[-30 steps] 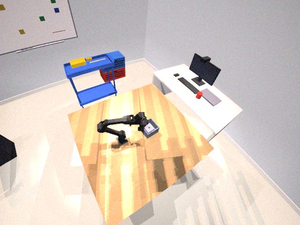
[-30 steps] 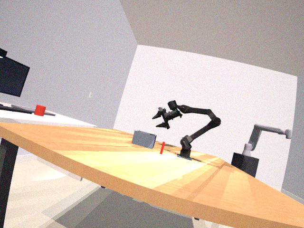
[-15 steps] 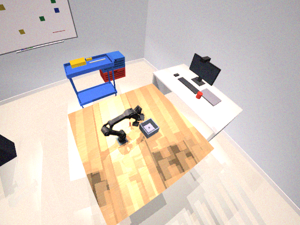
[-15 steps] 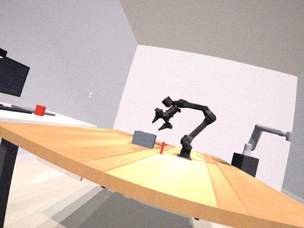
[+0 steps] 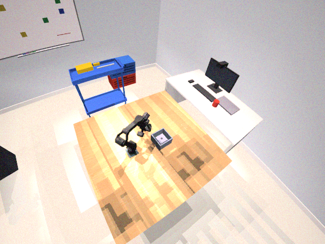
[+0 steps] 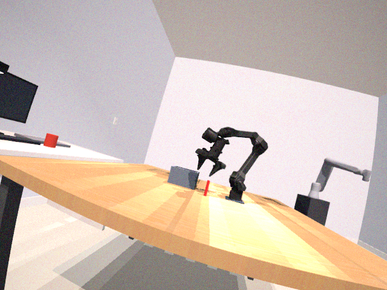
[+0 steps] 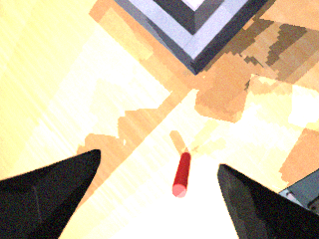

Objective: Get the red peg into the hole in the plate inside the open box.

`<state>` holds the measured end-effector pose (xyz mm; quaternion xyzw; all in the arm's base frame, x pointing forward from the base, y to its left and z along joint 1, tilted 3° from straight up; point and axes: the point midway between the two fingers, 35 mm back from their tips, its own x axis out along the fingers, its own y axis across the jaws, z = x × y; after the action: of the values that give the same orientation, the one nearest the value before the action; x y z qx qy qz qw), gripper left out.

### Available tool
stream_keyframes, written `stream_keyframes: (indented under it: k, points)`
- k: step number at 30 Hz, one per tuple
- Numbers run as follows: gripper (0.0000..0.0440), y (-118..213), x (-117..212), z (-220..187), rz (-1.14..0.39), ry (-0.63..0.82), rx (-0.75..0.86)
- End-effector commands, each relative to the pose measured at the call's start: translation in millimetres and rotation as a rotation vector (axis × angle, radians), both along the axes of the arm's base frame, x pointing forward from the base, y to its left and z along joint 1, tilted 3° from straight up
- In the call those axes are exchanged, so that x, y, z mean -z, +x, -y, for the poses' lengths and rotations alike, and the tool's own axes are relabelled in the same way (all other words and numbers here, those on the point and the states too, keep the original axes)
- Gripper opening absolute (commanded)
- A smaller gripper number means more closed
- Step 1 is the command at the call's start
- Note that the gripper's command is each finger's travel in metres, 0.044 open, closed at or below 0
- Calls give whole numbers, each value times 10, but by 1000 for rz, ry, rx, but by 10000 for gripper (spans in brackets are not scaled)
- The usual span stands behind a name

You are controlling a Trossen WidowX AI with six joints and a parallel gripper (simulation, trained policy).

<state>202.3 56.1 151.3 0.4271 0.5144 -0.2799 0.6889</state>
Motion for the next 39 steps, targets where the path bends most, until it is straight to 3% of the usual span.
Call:
stream_keyframes:
  k: [1,16,19,33,39]
  points:
    - [413,-46,116,-66,-35,-10,9]
    - [428,-57,743,-272,-53,-9,25]
    - [370,-72,825,-274,-64,-5,43]
    - [8,-157,901,-271,-153,41,46]
    - [0,-73,747,-158,-86,-15,18]
